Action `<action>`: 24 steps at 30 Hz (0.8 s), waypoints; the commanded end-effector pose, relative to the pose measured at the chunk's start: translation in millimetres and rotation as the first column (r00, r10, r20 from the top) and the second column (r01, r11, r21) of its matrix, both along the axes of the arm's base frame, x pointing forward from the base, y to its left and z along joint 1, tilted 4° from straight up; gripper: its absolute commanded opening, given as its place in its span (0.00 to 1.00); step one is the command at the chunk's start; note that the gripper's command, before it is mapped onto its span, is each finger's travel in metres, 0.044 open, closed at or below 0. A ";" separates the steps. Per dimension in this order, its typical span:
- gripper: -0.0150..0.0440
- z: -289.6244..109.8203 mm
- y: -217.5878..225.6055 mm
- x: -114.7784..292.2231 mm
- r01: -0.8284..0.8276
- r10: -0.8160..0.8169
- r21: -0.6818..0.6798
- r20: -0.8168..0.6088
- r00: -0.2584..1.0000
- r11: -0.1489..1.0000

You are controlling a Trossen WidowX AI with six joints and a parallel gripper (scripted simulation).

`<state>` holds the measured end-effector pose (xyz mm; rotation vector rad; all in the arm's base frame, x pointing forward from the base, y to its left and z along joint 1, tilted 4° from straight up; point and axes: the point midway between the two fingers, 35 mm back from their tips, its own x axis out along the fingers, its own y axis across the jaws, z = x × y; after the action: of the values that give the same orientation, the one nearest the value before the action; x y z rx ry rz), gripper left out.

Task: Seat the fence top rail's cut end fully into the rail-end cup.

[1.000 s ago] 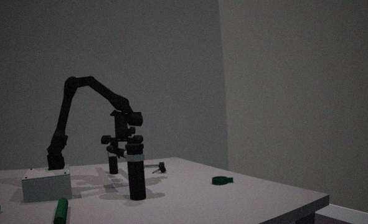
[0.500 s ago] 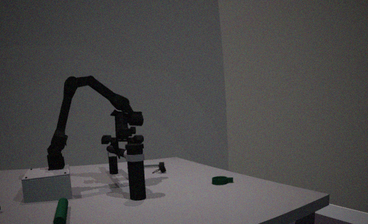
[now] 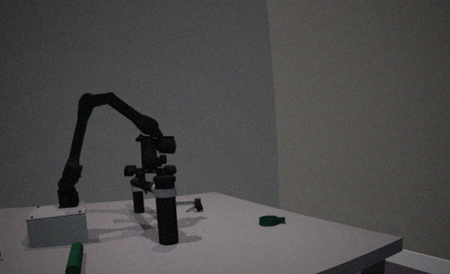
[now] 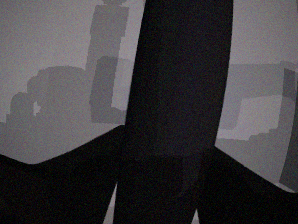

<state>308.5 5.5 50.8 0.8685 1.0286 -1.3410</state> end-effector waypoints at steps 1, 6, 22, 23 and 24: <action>0.25 0.0 0.3 0.0 0.000 0.000 0.000 0.000 1.000 1.000; 0.25 0.0 0.3 0.0 0.000 0.000 0.000 0.000 1.000 1.000; 0.88 8.1 10.3 0.5 0.000 0.000 0.001 0.000 1.000 1.000; 0.92 11.1 13.9 0.5 0.000 0.000 0.002 0.000 1.000 1.000; 0.97 14.3 17.8 0.4 0.000 0.000 0.002 0.000 1.000 1.000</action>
<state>307.0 12.2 57.1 0.8626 1.0302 -1.3511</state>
